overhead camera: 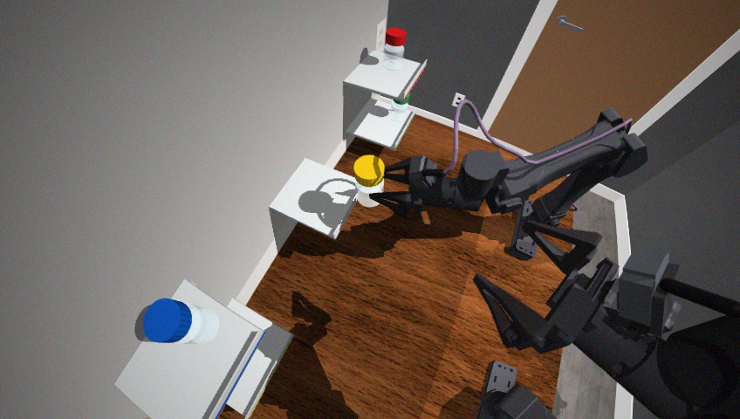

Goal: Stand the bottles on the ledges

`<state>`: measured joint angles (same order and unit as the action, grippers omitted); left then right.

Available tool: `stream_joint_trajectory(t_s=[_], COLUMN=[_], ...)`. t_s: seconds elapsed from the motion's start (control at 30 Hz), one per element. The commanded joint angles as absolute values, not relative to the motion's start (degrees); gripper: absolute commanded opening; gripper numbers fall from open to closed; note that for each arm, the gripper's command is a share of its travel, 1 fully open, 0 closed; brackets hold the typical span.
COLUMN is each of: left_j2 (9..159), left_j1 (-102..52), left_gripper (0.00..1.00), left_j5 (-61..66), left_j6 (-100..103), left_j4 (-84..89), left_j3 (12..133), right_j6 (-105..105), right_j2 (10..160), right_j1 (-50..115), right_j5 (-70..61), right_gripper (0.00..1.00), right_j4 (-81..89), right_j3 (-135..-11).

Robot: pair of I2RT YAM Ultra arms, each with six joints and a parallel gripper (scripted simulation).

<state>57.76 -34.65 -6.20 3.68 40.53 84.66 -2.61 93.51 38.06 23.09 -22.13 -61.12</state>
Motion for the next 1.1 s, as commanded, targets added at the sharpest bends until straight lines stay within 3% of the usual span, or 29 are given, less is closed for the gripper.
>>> stream_joint_trajectory(t_s=[0.0,0.73,1.07], left_j2=[56.9,56.9,56.9], left_j1=[-33.9,-33.9,-33.9], left_gripper=[1.0,1.0,1.0], left_j5=[-5.8,-5.8,-5.8], left_j6=[3.7,3.7,3.7], left_j4=[41.4,41.4,41.4], left_j3=[85.1,85.1,85.1], right_j6=[-2.2,-2.3,-2.3], right_j2=[93.8,107.8,108.1], right_j1=[37.4,33.9,33.8], right_j5=[21.9,18.6,18.6], right_gripper=[0.5,0.5,0.5], right_j4=[-24.5,-25.6,-25.5], right_j3=[-64.5,-79.6,-80.6])
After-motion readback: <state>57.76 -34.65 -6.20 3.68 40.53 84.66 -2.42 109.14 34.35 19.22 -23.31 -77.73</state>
